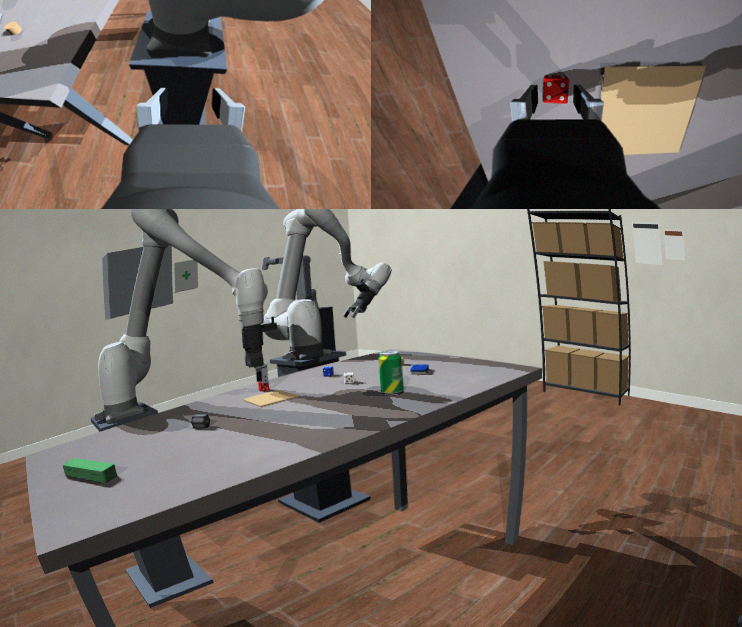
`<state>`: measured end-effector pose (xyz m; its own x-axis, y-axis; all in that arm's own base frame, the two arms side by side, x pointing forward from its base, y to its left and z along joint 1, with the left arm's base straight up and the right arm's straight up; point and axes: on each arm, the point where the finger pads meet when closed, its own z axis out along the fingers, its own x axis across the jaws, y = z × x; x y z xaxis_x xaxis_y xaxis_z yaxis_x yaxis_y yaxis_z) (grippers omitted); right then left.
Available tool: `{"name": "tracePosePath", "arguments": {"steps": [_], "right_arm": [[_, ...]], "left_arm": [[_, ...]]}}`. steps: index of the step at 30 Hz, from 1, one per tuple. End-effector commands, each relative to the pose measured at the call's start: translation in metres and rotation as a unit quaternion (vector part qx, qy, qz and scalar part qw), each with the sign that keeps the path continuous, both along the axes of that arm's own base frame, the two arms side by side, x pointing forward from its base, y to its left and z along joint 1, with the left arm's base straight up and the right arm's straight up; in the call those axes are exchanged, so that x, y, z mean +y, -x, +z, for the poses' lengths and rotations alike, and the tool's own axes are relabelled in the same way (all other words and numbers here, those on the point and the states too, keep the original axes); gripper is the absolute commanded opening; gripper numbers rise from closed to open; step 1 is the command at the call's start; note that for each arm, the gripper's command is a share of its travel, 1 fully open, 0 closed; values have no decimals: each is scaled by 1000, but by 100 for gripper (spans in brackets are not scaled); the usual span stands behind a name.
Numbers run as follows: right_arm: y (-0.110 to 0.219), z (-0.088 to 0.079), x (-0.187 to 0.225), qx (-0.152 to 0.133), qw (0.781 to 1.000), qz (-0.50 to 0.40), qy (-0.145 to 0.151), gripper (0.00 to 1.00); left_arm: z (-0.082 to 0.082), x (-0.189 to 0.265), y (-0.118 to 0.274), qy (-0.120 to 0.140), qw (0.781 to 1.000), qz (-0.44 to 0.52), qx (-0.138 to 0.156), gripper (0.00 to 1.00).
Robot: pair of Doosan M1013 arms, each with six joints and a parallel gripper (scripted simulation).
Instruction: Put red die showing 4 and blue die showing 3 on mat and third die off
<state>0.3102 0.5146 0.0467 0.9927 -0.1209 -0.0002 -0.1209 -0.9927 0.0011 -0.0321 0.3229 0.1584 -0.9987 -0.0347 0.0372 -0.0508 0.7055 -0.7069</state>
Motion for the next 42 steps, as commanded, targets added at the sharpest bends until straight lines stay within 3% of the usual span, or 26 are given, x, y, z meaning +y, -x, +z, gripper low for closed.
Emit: {"name": "tracePosePath", "arguments": {"steps": [1, 10, 37, 38, 42], "right_arm": [[0, -5, 0, 0, 1000, 0, -1, 87], [0, -23, 0, 0, 1000, 0, -1, 87], [0, -27, 0, 0, 1000, 0, -1, 87], [0, -27, 0, 0, 1000, 0, -1, 57], [0, -27, 0, 0, 1000, 0, -1, 57]], "left_arm": [[0, 0, 0, -1, 1000, 0, 0, 100], [0, 0, 0, -1, 1000, 0, 0, 100], [0, 0, 0, -1, 1000, 0, 0, 100], [0, 0, 0, -1, 1000, 0, 0, 100], [0, 0, 0, -1, 1000, 0, 0, 100]]}}
